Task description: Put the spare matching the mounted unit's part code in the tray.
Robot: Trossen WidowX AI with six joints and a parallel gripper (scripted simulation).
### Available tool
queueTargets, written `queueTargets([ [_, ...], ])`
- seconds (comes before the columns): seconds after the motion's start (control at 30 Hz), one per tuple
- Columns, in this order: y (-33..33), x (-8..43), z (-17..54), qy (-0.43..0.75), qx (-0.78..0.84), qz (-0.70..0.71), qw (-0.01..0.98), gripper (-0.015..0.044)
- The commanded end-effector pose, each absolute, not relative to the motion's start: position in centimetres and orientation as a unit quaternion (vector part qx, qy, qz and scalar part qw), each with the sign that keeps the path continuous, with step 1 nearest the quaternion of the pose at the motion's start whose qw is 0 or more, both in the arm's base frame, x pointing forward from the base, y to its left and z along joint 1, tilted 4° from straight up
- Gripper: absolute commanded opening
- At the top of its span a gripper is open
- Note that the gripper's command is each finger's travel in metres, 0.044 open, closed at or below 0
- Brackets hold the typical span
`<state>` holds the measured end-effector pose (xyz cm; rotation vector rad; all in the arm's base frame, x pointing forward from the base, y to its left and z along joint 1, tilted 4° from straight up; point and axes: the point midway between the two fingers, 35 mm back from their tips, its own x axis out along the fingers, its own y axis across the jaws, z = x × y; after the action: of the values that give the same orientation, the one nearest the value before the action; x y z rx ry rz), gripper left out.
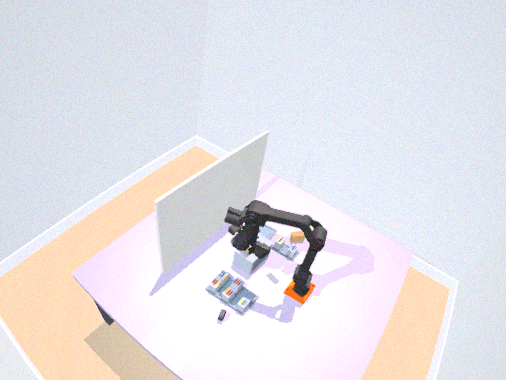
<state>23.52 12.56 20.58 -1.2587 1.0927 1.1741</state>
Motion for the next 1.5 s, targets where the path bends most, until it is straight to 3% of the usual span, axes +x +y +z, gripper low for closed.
queueTargets([
  [0.0,11.5,25.0,20.9,0.455,-0.527,0.490,0.525,0.0000],
  [0.8,1.1,32.7,20.8,0.445,-0.543,0.508,0.500,0.0000],
  [1.47,-10.4,35.2,20.0,0.423,-0.558,0.527,0.482,0.0000],
])
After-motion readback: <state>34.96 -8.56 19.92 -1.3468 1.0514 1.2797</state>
